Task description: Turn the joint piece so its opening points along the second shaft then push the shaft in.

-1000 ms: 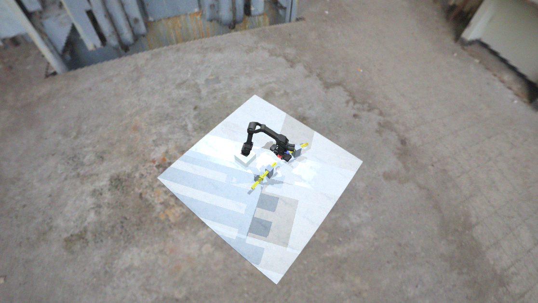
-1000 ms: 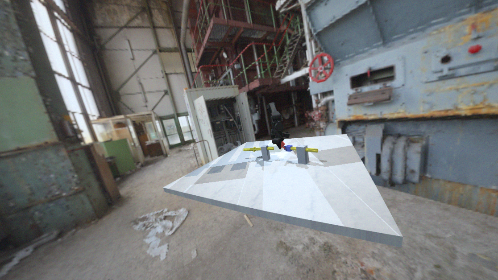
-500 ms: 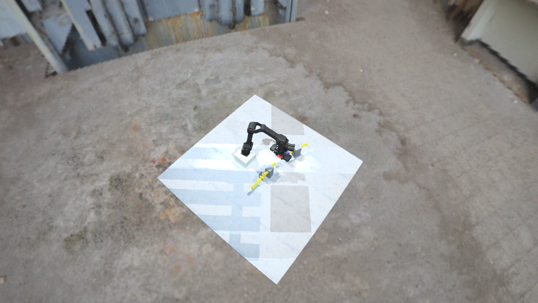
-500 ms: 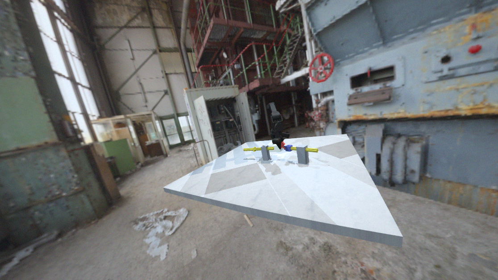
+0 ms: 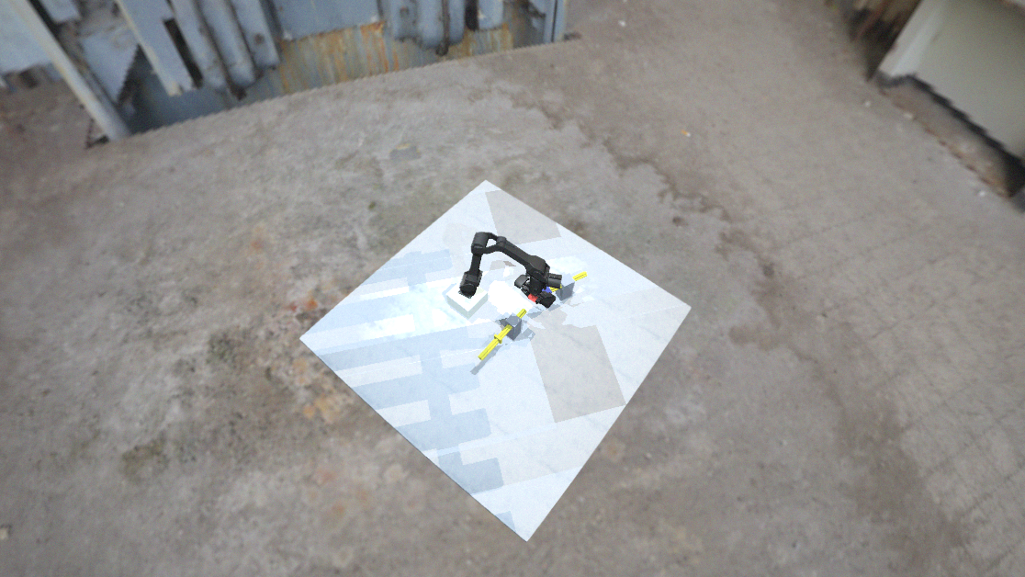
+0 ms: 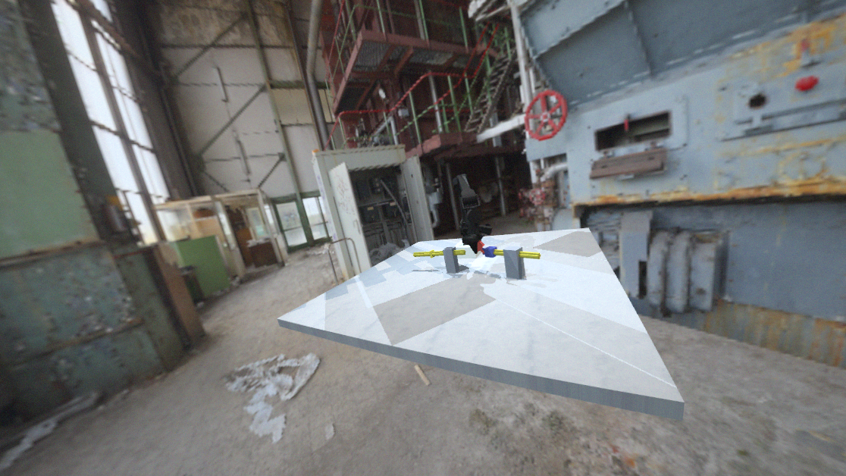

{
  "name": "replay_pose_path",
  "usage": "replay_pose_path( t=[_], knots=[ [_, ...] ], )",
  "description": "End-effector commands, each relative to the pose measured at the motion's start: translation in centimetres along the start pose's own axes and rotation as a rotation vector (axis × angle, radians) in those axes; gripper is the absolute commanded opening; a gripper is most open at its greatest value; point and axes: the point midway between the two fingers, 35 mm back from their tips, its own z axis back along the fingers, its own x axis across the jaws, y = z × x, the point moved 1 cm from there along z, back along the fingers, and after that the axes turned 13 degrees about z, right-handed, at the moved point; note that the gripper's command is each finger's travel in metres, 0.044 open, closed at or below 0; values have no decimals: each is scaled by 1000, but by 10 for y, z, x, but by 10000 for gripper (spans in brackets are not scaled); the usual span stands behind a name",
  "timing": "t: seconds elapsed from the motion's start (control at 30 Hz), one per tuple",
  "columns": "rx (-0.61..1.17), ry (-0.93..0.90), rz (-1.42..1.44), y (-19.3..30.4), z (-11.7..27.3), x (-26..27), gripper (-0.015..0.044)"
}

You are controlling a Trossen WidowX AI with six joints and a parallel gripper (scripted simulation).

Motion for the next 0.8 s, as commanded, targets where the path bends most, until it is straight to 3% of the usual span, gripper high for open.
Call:
replay_pose_path(
  t=[0.0, 0.37, 0.77],
  knots=[
    [-13, 2, 0, 1, -1, 0, 0],
    [-218, 41, 1, 9, -10, 2, 0],
    [-246, 43, 3, 10, -10, 2, 0]
  ],
)
